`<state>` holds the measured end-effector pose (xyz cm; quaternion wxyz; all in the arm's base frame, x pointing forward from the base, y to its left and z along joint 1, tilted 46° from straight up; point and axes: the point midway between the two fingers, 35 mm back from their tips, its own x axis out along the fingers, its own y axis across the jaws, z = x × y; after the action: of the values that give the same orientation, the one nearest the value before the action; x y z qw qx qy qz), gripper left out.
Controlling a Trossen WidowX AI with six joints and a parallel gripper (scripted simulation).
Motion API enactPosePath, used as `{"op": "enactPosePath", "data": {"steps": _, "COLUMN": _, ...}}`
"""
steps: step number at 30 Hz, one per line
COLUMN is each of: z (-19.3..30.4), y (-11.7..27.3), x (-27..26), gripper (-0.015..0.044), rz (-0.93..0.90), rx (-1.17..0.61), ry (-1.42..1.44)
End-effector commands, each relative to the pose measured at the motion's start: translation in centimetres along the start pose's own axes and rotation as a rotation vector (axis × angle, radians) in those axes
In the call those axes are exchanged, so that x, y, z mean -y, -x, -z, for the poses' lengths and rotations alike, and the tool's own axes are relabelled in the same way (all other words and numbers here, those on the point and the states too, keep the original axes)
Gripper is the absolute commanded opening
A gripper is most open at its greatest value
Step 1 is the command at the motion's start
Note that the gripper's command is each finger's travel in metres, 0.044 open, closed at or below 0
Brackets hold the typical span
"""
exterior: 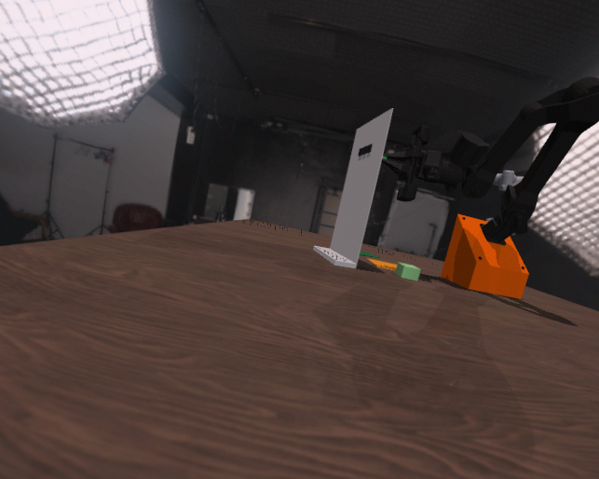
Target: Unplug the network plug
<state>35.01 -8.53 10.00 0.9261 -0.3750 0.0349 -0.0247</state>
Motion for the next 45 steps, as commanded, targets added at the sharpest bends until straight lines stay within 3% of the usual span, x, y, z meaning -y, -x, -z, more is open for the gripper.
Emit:
{"op": "enactPosePath", "data": {"steps": 1, "z": 0.1, "y": 0.4, "x": 0.1, "gripper": 0.0, "rz": -0.001, "rx": 0.002, "ry": 0.005}}
{"op": "enactPosePath", "data": {"steps": 45, "z": 1.4, "y": 3.3, "x": 0.1, "gripper": 0.0, "rz": -0.029, "rx": -0.023, "ry": 0.006}}
